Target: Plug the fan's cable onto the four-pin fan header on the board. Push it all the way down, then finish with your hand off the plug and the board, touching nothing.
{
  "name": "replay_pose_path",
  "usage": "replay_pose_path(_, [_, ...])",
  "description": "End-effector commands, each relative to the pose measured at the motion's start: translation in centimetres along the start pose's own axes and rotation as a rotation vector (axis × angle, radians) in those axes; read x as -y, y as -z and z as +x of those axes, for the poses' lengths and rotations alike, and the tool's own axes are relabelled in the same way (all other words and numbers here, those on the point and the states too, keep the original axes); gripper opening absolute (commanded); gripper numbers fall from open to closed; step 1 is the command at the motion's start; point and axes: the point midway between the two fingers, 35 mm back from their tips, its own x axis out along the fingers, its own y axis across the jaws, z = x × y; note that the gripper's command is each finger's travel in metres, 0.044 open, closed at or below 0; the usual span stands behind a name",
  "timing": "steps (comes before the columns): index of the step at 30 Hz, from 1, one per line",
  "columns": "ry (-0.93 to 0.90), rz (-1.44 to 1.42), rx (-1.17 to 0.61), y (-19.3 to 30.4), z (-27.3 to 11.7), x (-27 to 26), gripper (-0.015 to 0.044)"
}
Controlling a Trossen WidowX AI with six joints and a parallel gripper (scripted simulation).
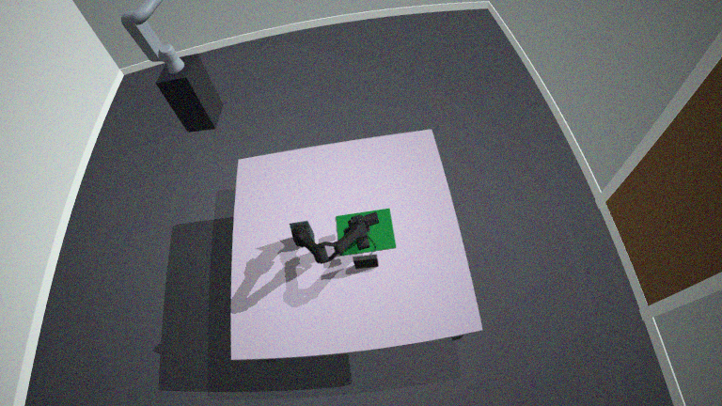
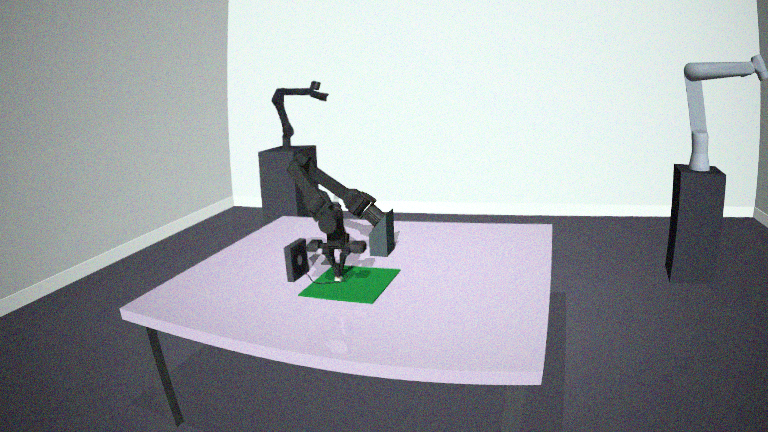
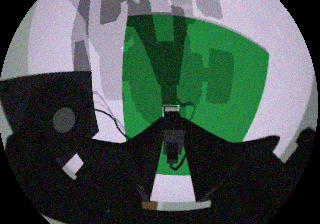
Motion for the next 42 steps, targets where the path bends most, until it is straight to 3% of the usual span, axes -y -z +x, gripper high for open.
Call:
replay_pose_path(1, [-0.004, -0.005, 0.004, -0.1, 0.4, 0.0, 0.0])
replay_pose_path(20, [-0.005, -0.005, 0.004, -0.1, 1.2, 0.0, 0.0])
replay_pose_path(30, [-0.001, -0.003, -0.002, 0.0, 0.8, 0.0, 0.026])
replay_pose_path(34, [0.0, -0.004, -0.002, 0.0, -0.1, 0.1, 0.026])
replay_pose_path(38, [-0.001, -0.005, 0.003, 0.0, -4.5, 0.1, 0.026])
replay_pose_path(42, [-0.002, -0.005, 0.004, 0.0, -4.7, 0.1, 0.026])
